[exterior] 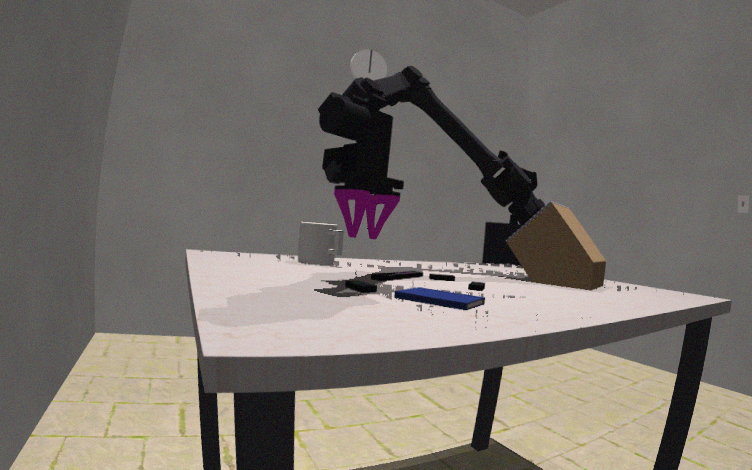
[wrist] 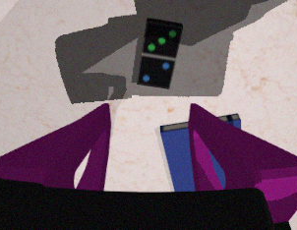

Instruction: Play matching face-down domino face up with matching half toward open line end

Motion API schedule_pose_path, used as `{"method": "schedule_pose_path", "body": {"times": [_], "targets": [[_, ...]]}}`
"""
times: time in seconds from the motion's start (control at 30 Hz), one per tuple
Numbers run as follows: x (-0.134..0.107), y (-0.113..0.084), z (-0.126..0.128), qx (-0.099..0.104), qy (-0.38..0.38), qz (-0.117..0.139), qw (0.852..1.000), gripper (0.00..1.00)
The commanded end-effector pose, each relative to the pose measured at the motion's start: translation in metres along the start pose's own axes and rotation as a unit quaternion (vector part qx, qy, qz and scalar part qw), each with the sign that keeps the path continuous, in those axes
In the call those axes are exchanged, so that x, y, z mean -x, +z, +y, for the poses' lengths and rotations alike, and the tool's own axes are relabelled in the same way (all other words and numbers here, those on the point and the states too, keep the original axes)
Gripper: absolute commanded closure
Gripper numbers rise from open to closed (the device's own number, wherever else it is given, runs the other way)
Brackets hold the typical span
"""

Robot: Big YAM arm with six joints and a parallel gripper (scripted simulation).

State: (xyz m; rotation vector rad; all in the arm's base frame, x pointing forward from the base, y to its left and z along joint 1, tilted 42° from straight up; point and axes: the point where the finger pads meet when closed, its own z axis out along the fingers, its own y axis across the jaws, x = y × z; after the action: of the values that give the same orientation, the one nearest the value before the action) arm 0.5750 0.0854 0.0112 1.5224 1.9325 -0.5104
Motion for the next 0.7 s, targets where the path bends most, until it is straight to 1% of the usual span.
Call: {"method": "schedule_pose_path", "body": {"times": [0.0,0.2,0.43,0.47,0.67], "targets": [[0.0014,-0.0037,0.0008,-0.003,0.038,0.0,0.999,0.56],[0.0012,0.0003,-0.0031,-0.016,0.126,0.001,0.992,0.56],[0.0012,0.0003,-0.0031,-0.016,0.126,0.001,0.992,0.56],[-0.0014,-0.0036,-0.0026,-0.006,0.103,0.004,0.995,0.56],[0.0015,-0.0004,-0.0033,-0.014,0.11,0.003,0.994,0.56]]}}
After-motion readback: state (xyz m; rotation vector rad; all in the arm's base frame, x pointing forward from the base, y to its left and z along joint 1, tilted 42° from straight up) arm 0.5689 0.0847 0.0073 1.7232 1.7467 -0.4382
